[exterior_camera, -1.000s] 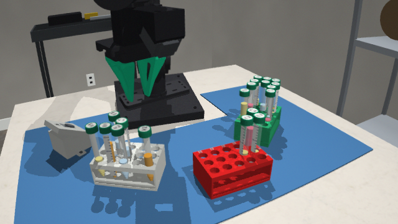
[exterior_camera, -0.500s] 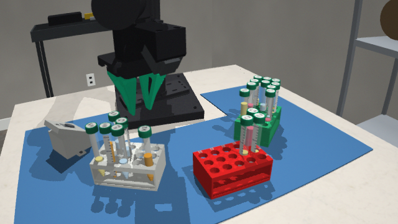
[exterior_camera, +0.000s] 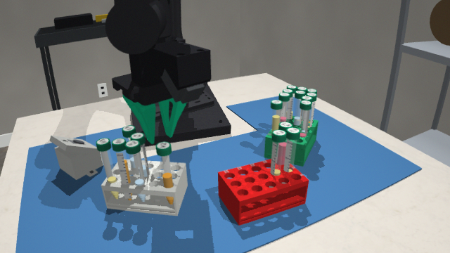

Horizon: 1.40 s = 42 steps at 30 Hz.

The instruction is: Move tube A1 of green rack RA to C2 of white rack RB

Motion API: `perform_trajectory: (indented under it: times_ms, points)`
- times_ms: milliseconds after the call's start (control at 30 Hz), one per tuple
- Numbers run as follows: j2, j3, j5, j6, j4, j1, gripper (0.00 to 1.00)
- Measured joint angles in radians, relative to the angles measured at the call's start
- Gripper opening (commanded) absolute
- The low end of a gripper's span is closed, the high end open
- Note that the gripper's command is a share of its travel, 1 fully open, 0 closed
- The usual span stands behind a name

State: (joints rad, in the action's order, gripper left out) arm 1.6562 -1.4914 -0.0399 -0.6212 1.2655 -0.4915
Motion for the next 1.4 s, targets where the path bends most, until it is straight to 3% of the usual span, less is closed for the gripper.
perform_trajectory:
  times_ms: [1400]
  points:
    - [-0.007,0.062,0.000,0.002,-0.061,0.002,0.30]
